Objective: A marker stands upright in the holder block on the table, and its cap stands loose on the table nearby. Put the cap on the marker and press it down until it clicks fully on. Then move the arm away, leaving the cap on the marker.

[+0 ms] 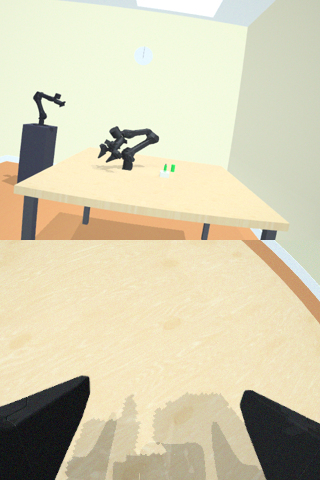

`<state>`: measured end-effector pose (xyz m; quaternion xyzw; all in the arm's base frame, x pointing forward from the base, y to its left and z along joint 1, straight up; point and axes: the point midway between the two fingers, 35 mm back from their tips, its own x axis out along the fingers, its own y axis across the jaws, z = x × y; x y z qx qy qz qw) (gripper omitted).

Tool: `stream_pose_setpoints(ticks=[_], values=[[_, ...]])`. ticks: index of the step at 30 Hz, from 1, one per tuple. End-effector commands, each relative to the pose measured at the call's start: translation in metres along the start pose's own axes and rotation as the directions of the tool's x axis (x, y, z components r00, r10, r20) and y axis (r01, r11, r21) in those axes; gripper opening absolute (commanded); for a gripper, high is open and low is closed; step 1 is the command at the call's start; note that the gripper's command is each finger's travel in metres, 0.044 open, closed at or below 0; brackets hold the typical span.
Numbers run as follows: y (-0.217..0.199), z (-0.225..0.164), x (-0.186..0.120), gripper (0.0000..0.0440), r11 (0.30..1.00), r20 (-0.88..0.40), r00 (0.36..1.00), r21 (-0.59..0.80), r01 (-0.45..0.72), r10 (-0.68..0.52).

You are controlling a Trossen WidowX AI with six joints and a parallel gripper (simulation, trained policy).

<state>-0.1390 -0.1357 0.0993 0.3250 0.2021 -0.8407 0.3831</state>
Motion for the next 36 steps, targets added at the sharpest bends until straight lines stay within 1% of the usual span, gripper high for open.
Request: stream_pose_setpoints(ticks=[1,6,7,8,36], values=[[0.001,0.001,0.0,0.0374,1.0,-0.001,1.0,-0.001,-0.004,0.004],[0.007,0.005,-0.002,0.0246,1.0,-0.014,1.0,-0.007,-0.027,0.027],[0.008,0.007,-0.003,0.0225,0.999,-0.016,0.999,-0.008,-0.032,0.032],[0.009,0.008,-0.003,0.0215,0.999,-0.019,0.999,-0.01,-0.038,0.037],[0.04,0.051,-0.018,0.0268,0.983,-0.08,0.987,-0.109,-0.146,0.138]])
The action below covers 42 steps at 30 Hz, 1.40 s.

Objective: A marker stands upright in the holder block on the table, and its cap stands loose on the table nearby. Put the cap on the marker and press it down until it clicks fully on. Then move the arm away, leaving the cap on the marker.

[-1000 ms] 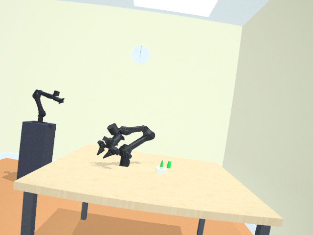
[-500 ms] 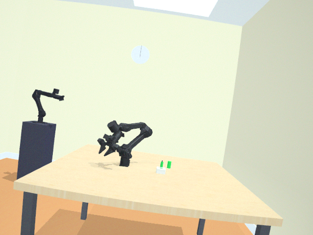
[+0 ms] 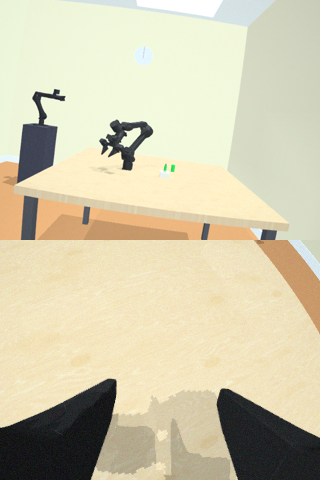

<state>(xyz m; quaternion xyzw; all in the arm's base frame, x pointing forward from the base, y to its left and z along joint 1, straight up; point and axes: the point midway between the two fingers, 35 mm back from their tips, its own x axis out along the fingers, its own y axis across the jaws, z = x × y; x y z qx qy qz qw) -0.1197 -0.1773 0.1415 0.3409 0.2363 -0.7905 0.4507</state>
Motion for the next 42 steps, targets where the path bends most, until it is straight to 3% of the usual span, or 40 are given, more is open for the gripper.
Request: stream_pose_setpoints(ticks=[1,42], values=[[0.003,0.006,0.0,0.0269,1.0,-0.016,1.0,-0.008,-0.01,0.01],[0.059,0.066,-0.001,0.0315,0.986,-0.086,0.99,-0.116,-0.118,0.108]])
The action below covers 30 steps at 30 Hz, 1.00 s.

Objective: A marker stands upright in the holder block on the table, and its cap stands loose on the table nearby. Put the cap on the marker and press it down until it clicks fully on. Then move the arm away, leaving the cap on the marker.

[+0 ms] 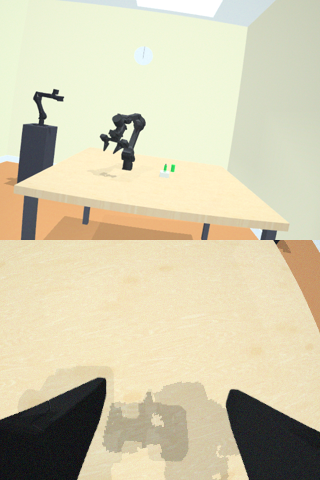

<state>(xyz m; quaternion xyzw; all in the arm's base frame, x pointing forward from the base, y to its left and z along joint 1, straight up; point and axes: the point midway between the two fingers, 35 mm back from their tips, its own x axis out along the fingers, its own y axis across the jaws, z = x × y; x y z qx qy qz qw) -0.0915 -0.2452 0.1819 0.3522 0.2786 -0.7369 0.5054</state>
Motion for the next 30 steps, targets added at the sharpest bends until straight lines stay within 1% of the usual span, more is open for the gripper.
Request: stream_pose_setpoints(ticks=[1,30], values=[[0.005,0.005,0.003,0.0315,1.0,-0.014,1.0,-0.003,-0.005,0.005],[0.056,0.039,0.01,0.0313,0.998,-0.044,0.998,-0.032,-0.054,0.052]])
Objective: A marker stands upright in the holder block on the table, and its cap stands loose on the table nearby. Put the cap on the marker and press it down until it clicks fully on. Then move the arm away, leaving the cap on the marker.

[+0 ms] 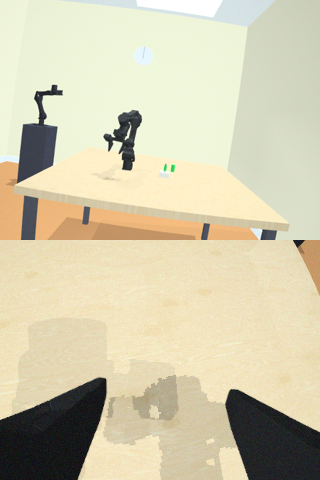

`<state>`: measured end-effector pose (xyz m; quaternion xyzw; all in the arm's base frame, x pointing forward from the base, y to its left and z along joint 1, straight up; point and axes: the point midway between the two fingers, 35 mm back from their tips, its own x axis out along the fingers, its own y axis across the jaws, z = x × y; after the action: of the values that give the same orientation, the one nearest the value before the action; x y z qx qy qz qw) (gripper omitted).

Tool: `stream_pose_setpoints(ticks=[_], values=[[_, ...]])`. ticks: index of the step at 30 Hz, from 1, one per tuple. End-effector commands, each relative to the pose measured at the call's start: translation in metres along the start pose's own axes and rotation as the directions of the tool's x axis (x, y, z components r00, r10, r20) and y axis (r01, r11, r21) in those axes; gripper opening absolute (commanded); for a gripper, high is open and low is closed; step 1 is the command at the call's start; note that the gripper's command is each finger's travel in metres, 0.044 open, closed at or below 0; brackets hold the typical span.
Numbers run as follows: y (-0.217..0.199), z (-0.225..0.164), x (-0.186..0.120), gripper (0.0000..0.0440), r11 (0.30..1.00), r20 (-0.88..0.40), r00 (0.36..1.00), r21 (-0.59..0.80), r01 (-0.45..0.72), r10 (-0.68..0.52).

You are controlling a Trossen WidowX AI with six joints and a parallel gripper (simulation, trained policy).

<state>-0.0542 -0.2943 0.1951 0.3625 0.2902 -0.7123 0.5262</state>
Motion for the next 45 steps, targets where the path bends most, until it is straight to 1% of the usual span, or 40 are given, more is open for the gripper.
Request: stream_pose_setpoints(ticks=[1,23,45], values=[[0.007,0.004,0.003,0.0313,1.0,-0.011,1.0,0.003,-0.002,0.002],[0.053,0.021,0.008,0.0312,0.999,-0.017,0.999,0.013,-0.033,0.033],[0.105,0.031,0.007,0.0312,0.996,-0.014,0.997,0.05,-0.07,0.071]])
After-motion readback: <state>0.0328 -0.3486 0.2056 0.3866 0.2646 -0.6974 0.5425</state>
